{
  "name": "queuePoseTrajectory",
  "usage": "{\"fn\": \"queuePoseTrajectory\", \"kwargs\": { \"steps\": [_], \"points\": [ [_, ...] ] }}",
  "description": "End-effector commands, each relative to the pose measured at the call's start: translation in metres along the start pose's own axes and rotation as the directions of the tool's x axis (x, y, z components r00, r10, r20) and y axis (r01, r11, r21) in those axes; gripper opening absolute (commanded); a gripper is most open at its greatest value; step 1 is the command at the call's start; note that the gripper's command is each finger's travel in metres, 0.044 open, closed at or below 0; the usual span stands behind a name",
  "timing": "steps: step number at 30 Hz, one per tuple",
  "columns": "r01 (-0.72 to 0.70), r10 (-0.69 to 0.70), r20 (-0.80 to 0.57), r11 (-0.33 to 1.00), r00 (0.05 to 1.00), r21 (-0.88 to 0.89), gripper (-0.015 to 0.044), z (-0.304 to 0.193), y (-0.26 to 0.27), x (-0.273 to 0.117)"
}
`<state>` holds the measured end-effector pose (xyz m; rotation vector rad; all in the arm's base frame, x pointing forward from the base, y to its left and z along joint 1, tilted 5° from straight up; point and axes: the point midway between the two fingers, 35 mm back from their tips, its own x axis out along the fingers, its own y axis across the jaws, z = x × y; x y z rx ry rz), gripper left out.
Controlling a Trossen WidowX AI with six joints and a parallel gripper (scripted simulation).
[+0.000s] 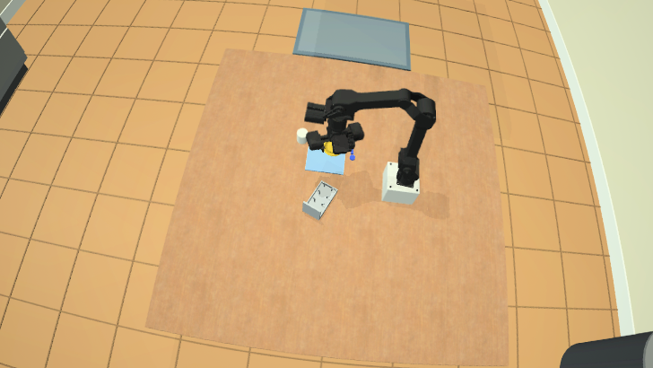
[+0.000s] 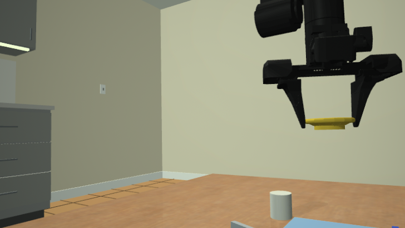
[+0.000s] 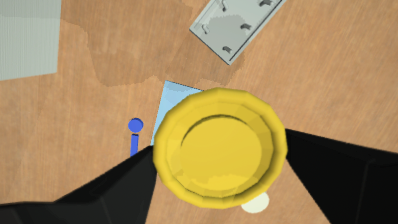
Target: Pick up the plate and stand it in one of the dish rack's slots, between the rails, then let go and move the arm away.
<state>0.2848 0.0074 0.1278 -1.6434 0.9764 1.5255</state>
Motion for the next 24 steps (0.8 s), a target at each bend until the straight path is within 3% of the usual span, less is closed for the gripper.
{"fn": "queuePoseTrajectory", "kwargs": {
  "steps": [1, 18, 24],
  "points": [
    [0.002, -0.002, -0.004, 0.993, 1.000, -0.119, 0.0000, 0.006, 0.003, 0.000],
    [-0.002, 0.000, -0.002, 0.767, 1.000, -0.641, 0.0000, 0.033, 0.013, 0.003],
    [-0.002, 0.001, -0.002, 0.735, 1.000, -0.678, 0.0000, 0.035, 0.014, 0.003]
  ]
}}
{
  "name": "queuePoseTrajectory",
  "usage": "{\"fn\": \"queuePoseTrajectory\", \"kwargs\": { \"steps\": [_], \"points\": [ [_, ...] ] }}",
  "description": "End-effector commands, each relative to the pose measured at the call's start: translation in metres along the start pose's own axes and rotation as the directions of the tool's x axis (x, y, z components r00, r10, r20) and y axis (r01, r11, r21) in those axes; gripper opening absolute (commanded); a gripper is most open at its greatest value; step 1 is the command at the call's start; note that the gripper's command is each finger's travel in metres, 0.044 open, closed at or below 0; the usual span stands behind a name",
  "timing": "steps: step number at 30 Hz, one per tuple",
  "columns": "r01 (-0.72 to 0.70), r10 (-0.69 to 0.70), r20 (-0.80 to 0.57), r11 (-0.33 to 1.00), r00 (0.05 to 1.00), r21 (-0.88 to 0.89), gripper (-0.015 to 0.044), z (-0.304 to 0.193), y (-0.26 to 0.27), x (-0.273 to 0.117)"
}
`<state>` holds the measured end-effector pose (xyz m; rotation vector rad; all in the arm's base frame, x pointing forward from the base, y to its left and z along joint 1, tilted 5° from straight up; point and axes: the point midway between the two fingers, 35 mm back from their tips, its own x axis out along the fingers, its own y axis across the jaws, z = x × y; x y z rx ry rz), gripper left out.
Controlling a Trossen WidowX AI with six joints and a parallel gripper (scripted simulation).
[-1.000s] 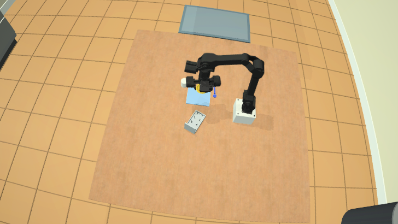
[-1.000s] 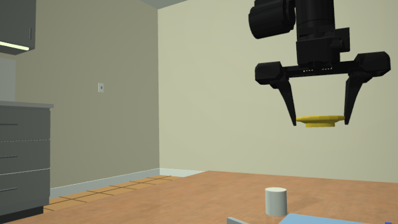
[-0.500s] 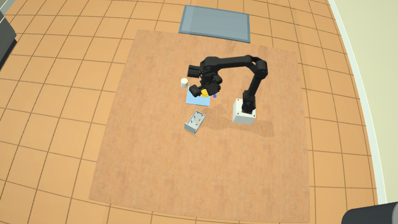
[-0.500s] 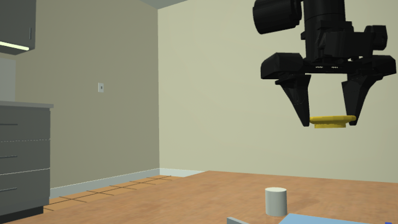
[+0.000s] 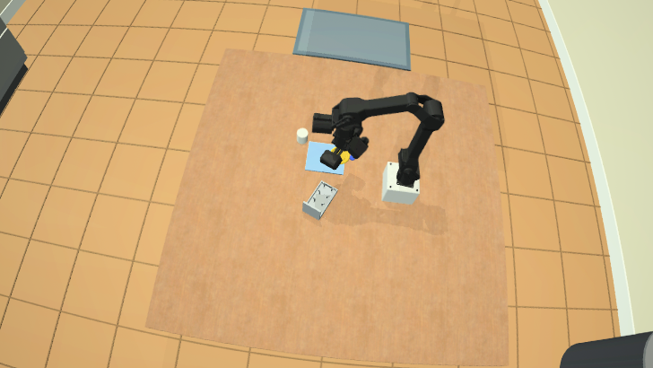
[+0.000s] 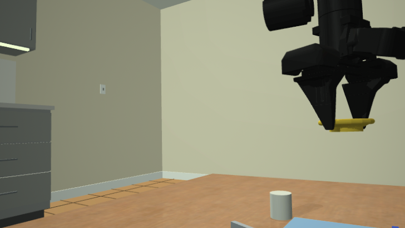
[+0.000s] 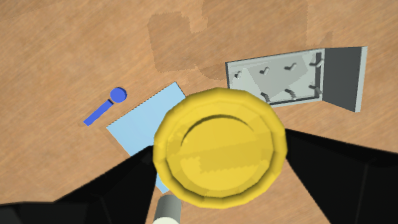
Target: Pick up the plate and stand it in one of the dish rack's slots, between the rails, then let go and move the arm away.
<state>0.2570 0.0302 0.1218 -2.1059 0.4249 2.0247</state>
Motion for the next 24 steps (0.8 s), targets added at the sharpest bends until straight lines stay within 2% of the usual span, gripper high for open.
{"fn": "queuePoseTrajectory", "kwargs": {
  "steps": [1, 12, 24],
  "points": [
    [0.002, -0.003, -0.003, 1.000, 1.000, -0.017, 0.0000, 0.001, 0.000, 0.000],
    [0.178, -0.206, 0.119, 0.961, 0.971, 0.212, 0.0000, -0.002, -0.017, 0.045],
    [0.337, -0.483, 0.205, 0.802, 0.851, 0.493, 0.0000, -0.002, -0.034, 0.082]
  ]
}}
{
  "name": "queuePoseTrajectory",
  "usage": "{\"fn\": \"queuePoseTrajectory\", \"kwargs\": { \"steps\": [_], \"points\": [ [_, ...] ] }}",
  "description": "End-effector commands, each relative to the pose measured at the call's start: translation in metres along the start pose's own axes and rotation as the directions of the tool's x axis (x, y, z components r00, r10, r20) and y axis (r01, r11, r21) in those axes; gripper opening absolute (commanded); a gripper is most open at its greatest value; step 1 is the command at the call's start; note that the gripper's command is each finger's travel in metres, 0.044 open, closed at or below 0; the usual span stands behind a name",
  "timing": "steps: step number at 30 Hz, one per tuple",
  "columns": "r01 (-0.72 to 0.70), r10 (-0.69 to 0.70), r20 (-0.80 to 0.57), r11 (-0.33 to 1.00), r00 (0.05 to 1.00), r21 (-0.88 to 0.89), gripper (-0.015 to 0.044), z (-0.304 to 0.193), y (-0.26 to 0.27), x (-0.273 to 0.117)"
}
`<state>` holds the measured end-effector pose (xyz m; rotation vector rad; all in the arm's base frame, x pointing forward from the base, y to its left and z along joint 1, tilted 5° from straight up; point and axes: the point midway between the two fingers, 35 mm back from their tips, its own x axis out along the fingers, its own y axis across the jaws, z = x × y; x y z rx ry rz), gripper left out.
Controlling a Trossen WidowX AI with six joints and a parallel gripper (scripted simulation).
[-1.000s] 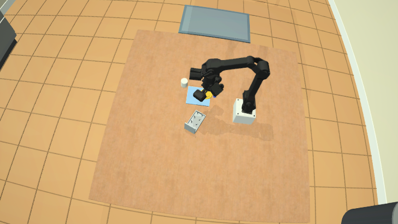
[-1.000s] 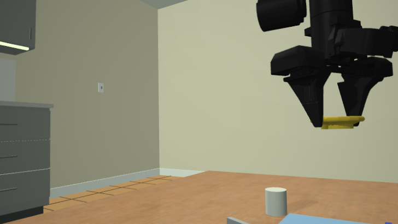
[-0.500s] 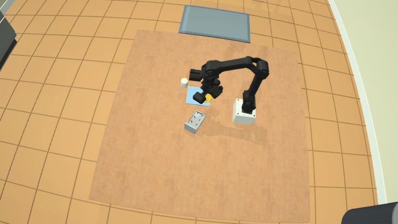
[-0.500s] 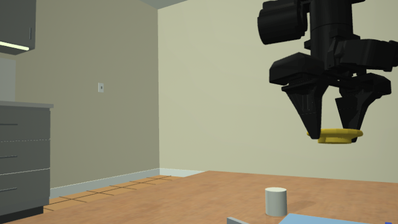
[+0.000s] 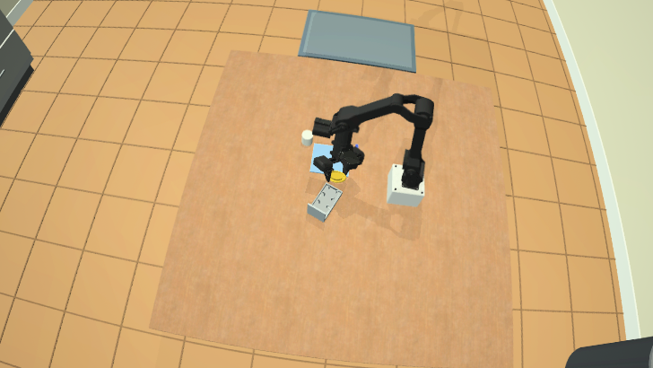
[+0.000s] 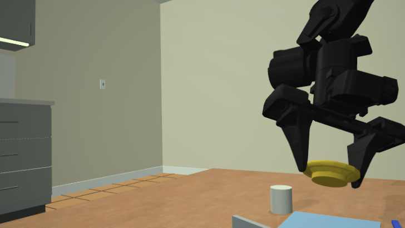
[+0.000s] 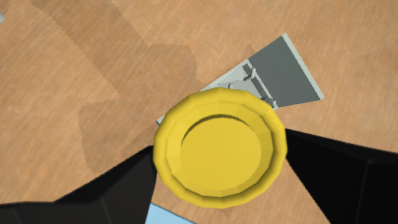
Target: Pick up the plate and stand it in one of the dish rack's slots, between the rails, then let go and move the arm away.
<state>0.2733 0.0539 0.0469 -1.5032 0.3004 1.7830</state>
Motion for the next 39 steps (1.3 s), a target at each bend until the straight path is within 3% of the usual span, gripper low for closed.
{"fn": "queuePoseTrajectory", "kwargs": {
  "steps": [1, 16, 31, 39],
  "points": [
    [0.063, -0.069, 0.061, 0.994, 0.996, 0.085, 0.0000, -0.001, 0.002, 0.012],
    [0.294, -0.415, 0.225, 0.855, 0.882, 0.427, 0.0000, -0.006, 0.002, 0.037],
    [0.377, -0.735, 0.272, 0.584, 0.621, 0.719, 0.0000, -0.007, 0.011, 0.036],
    [0.377, -0.761, 0.270, 0.555, 0.589, 0.742, 0.0000, -0.007, 0.013, 0.035]
  ]
}}
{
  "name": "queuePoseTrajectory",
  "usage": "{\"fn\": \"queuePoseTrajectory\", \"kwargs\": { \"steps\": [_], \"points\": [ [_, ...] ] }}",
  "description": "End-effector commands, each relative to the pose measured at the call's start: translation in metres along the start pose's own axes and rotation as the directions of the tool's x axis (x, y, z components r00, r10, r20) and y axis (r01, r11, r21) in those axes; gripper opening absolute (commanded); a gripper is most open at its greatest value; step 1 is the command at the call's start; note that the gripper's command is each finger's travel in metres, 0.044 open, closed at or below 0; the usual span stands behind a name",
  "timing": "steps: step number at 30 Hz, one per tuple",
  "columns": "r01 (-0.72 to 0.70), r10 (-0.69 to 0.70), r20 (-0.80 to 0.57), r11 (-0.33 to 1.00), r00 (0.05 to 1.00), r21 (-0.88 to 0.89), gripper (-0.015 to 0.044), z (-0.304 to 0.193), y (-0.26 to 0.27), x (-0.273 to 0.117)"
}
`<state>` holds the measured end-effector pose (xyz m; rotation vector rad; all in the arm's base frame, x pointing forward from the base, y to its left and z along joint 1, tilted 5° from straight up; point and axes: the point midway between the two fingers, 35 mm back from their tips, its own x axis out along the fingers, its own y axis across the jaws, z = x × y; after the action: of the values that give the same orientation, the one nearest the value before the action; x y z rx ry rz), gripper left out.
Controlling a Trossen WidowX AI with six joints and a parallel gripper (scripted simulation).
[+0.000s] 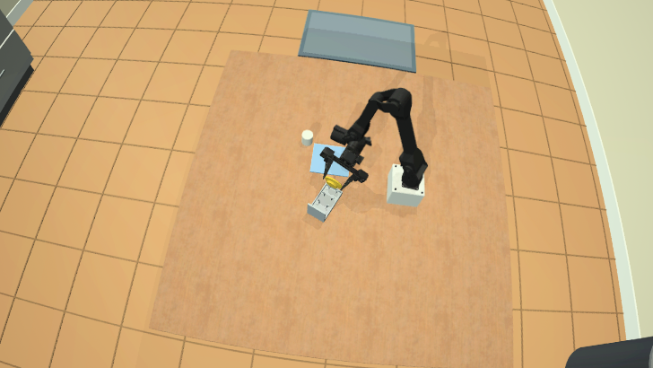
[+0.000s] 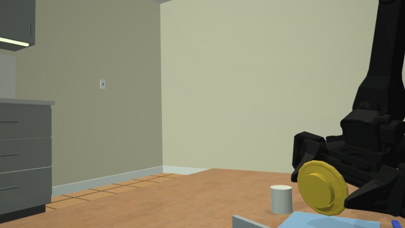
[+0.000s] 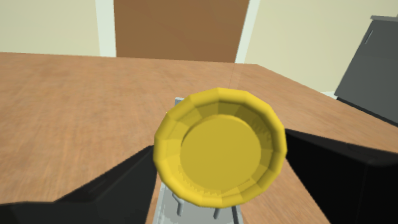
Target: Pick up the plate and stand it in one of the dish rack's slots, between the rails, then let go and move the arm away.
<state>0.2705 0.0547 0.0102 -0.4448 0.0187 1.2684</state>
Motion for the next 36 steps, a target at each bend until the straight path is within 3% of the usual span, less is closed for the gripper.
{"fn": "queuePoseTrajectory", "kwargs": {
  "steps": [1, 23, 36],
  "points": [
    [0.006, -0.006, 0.009, 1.000, 1.000, 0.014, 0.0000, 0.000, 0.001, 0.000],
    [0.012, -0.012, 0.001, 1.000, 1.000, -0.013, 0.0000, -0.047, 0.012, 0.021],
    [0.010, -0.010, 0.000, 1.000, 1.000, -0.007, 0.0000, -0.043, 0.012, 0.020]
  ]
}}
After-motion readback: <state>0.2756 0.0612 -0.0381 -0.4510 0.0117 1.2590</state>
